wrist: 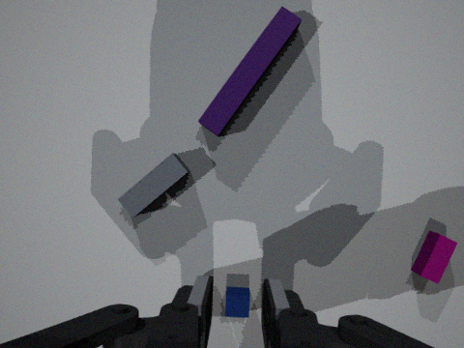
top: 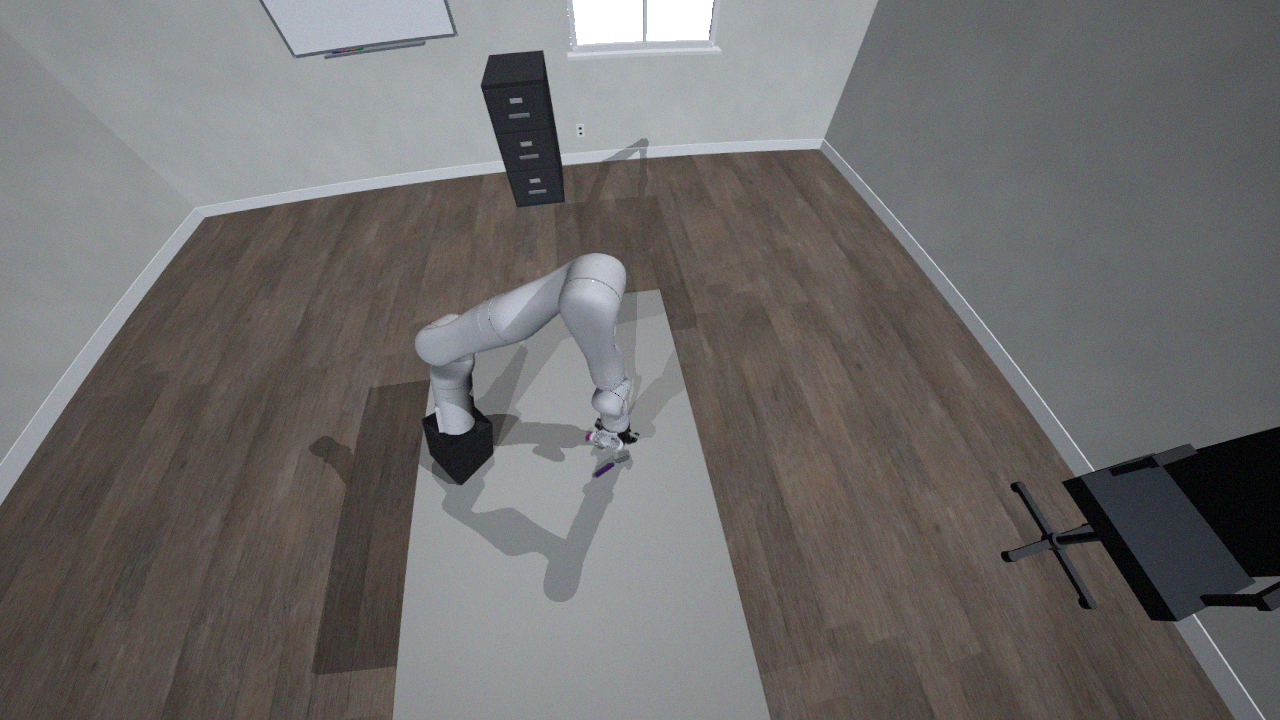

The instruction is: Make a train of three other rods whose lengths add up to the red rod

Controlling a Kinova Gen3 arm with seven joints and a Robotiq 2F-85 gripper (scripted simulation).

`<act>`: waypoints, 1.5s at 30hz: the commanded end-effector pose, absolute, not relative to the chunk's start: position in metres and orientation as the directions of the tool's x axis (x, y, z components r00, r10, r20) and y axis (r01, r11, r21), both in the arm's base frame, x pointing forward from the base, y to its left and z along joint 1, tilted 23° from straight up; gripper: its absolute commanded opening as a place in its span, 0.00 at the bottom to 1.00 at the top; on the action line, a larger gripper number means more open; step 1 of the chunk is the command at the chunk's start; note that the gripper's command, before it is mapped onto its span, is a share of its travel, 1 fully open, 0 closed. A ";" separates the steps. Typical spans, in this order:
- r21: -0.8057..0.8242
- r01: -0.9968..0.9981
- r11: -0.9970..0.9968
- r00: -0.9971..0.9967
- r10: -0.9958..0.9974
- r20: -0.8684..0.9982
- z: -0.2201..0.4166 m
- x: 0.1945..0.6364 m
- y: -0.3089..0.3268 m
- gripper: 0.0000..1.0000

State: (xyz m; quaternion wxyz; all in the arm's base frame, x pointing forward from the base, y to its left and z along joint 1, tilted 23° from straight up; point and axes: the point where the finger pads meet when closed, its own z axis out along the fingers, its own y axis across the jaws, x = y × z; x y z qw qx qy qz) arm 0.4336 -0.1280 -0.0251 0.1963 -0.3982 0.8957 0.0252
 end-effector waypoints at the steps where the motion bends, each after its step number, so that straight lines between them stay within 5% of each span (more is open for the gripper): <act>1: -0.113 -0.723 0.682 -0.606 -0.703 -0.372 -0.025 0.434 -0.128 0.24; 10: -0.113 -0.723 0.682 -0.606 -0.703 -0.372 -0.025 0.434 -0.128 0.24; 11: -0.113 -0.723 0.682 -0.606 -0.703 -0.372 -0.025 0.434 -0.128 0.05; 45: -0.113 -0.723 0.682 -0.606 -0.703 -0.372 -0.025 0.434 -0.128 0.05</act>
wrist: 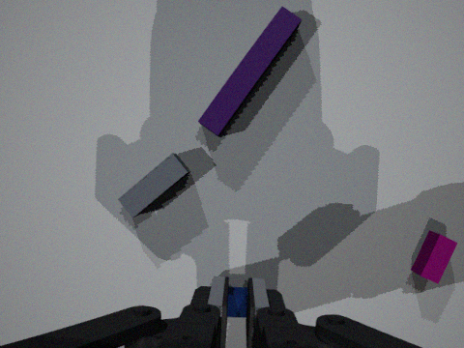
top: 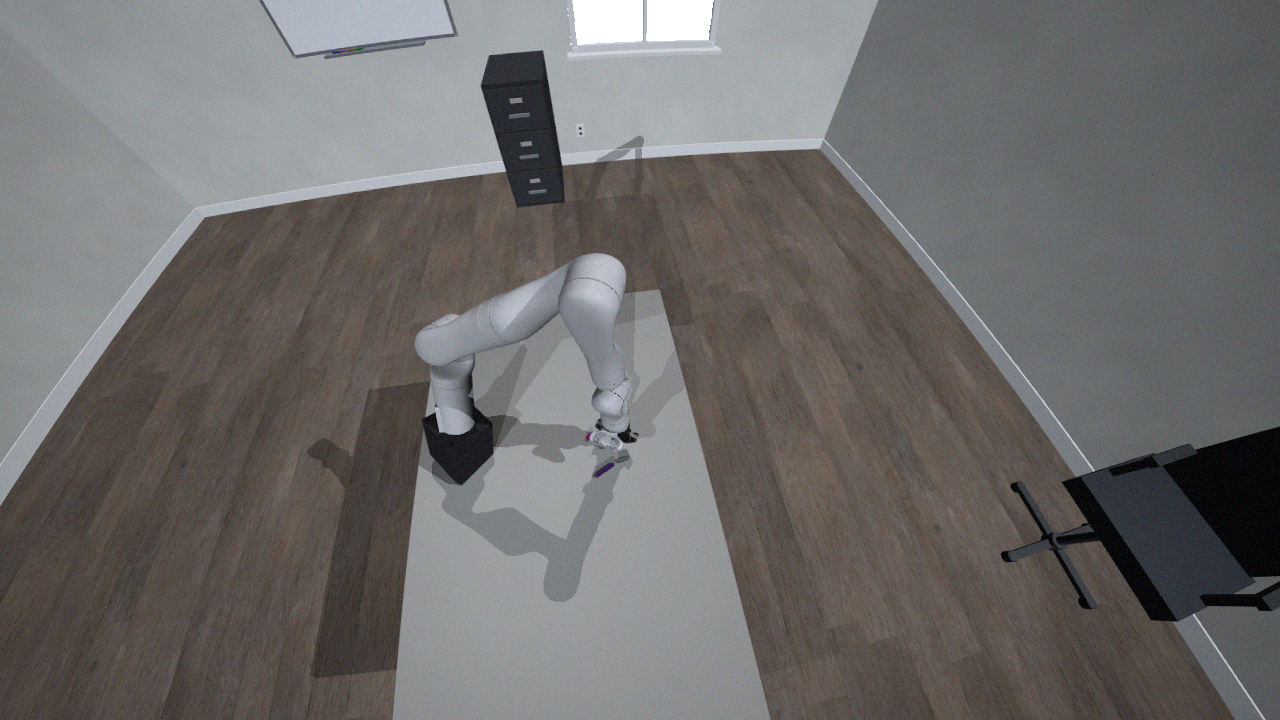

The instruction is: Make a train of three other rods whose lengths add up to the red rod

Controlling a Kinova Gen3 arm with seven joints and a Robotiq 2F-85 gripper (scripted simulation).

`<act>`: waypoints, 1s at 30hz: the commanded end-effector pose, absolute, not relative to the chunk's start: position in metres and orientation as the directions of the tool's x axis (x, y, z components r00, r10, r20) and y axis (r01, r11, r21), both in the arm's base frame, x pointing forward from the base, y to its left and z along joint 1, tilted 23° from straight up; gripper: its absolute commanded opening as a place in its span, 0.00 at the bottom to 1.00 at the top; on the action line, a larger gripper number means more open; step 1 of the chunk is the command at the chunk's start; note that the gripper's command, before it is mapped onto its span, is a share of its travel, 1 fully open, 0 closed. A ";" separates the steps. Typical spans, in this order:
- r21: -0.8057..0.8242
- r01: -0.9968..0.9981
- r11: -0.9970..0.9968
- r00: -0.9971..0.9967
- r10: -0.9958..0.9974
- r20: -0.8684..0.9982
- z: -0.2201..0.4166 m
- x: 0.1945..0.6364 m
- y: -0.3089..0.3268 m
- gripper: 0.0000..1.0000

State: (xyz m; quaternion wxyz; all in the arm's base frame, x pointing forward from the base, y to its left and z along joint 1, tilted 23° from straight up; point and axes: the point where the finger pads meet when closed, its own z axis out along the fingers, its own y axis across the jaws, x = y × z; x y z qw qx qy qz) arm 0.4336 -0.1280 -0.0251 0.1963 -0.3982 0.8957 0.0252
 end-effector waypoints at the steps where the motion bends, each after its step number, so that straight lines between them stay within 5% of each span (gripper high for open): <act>1: -0.113 -0.723 0.682 -0.606 -0.703 -0.372 -0.024 0.434 -0.129 0.05; 30: -0.113 -0.723 0.682 -0.606 -0.703 -0.372 0.068 0.401 -0.149 0.05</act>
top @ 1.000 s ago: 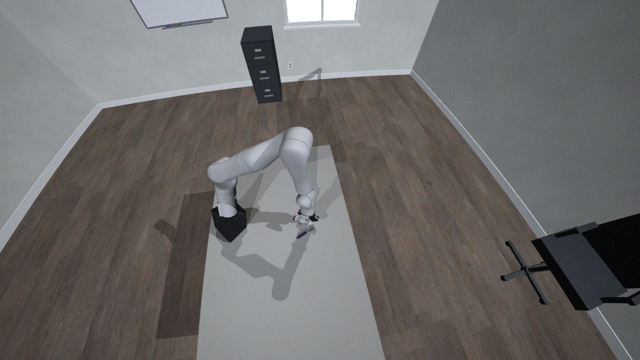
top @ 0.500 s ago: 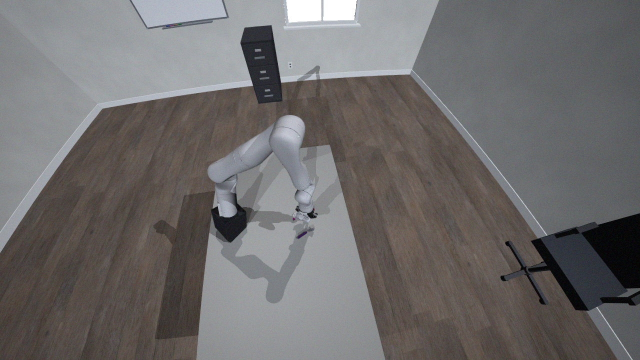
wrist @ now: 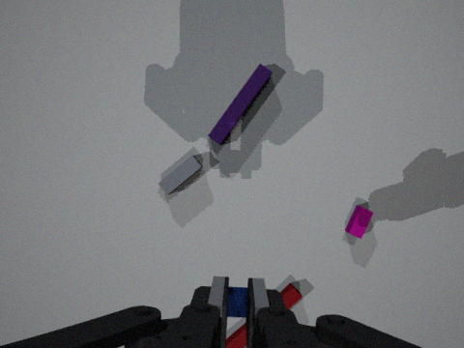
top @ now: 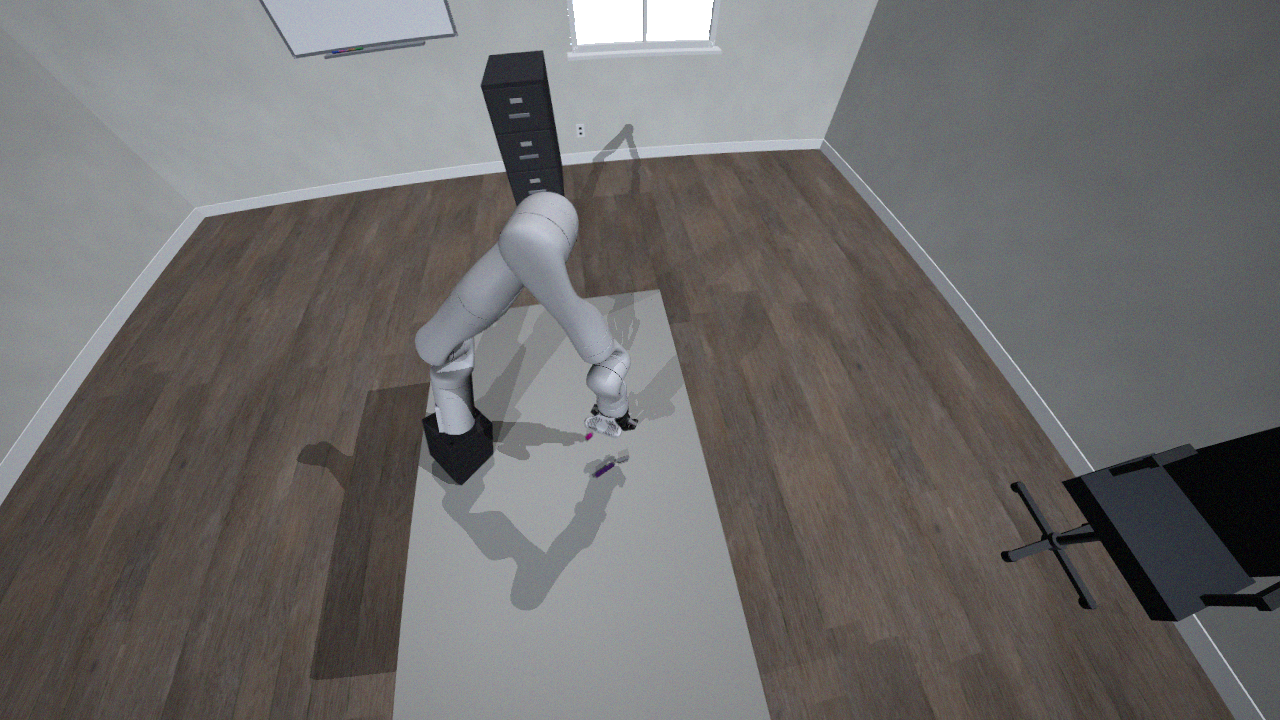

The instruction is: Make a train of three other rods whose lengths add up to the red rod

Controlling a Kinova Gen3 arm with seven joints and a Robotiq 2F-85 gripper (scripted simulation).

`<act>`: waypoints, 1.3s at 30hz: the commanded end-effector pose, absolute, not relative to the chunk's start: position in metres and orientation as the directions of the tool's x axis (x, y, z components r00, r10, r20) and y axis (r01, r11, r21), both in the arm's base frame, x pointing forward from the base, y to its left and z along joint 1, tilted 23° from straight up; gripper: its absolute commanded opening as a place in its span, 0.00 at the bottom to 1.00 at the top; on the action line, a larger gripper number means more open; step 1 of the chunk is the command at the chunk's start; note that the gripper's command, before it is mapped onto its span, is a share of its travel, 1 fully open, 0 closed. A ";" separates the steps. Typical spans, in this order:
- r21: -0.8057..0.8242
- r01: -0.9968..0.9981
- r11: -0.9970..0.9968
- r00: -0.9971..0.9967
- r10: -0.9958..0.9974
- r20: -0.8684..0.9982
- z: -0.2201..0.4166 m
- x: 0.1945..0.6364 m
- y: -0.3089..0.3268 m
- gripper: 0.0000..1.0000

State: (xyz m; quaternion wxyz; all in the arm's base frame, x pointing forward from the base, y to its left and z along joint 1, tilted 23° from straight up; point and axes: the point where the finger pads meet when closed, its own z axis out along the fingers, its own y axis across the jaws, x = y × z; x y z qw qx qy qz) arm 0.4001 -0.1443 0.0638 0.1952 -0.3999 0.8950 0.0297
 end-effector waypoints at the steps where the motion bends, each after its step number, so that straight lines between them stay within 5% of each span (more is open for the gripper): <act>1: -0.113 -0.723 0.682 -0.606 -0.703 -0.372 0.068 0.401 -0.149 0.05; 10: -0.110 -0.719 0.686 -0.610 -0.699 -0.374 0.068 0.401 -0.143 0.05; 28: -0.012 -0.552 0.834 -0.764 -0.512 -0.394 0.088 0.357 0.019 0.05; 39: -0.007 -0.535 0.845 -0.777 -0.496 -0.389 0.089 0.349 0.028 0.05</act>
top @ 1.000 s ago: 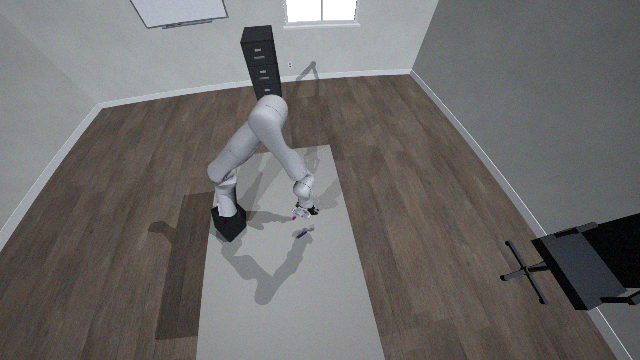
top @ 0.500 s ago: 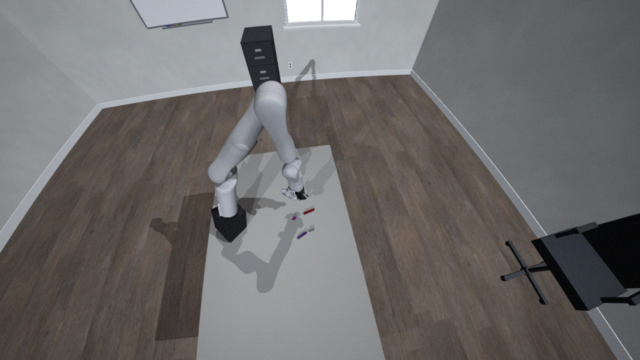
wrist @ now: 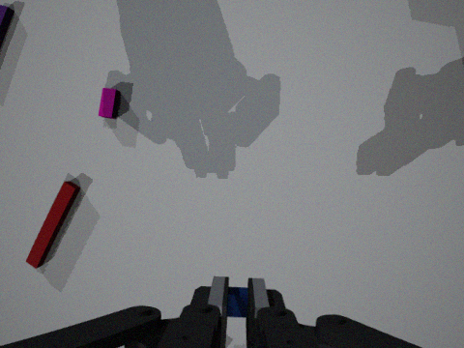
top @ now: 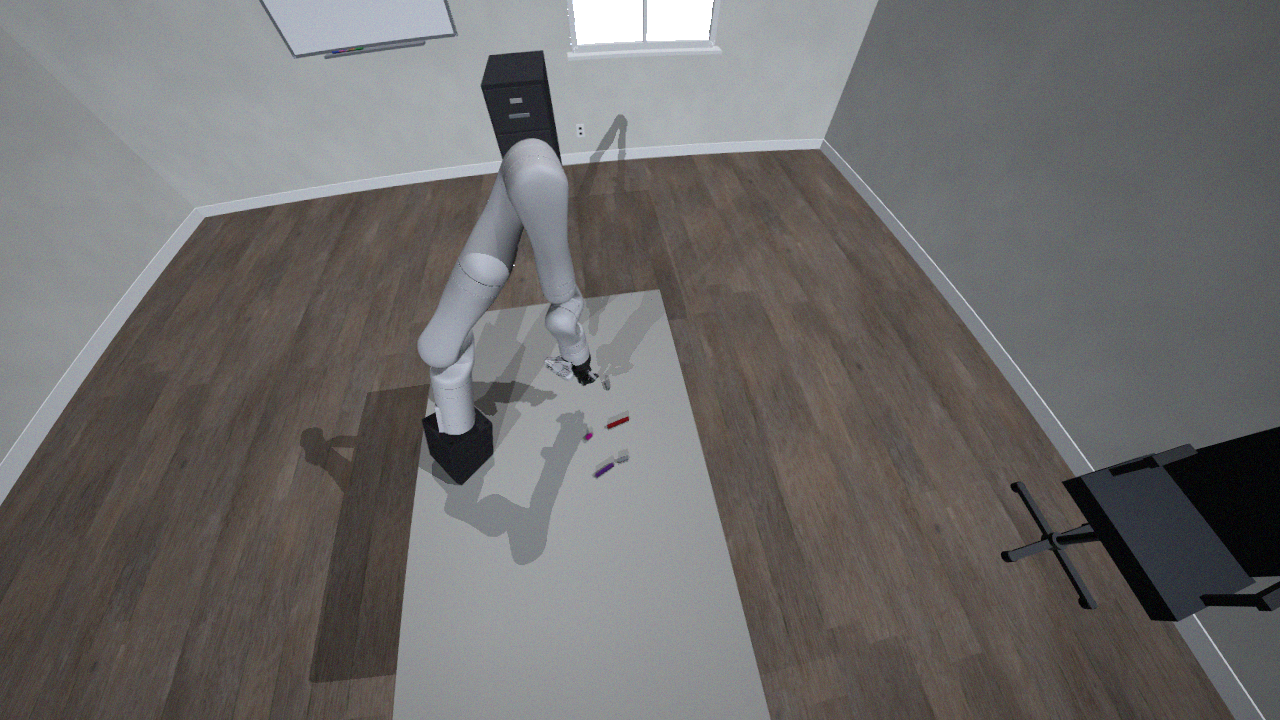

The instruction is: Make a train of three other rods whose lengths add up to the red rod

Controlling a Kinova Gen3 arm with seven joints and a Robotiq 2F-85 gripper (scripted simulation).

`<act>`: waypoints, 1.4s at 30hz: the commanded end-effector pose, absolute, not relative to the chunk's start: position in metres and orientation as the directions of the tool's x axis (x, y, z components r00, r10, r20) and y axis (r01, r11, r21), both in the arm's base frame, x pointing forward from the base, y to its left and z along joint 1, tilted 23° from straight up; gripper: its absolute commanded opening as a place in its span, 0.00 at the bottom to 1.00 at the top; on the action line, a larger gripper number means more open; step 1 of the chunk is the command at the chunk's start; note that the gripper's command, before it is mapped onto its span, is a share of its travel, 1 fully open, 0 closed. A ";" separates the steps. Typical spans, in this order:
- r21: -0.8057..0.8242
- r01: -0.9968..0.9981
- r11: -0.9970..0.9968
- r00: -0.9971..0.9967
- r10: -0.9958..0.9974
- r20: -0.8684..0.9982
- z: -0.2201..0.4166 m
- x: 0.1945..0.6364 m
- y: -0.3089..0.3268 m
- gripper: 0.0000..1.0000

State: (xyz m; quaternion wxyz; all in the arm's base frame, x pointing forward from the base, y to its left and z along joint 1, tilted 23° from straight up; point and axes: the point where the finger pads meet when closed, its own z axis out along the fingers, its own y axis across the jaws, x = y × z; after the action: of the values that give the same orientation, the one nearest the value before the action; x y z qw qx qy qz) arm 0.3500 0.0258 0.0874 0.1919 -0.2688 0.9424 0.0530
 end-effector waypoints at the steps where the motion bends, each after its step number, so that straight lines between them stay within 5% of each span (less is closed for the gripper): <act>1: -0.007 -0.535 0.845 -0.777 -0.496 -0.389 0.089 0.349 0.028 0.05; 42: -0.009 -0.535 0.845 -0.777 -0.496 -0.388 0.009 0.380 0.046 0.05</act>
State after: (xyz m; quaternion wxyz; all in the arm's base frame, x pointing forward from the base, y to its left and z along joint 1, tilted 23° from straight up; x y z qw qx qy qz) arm 0.3826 0.0423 0.0159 0.1974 -0.2733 0.9404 0.0452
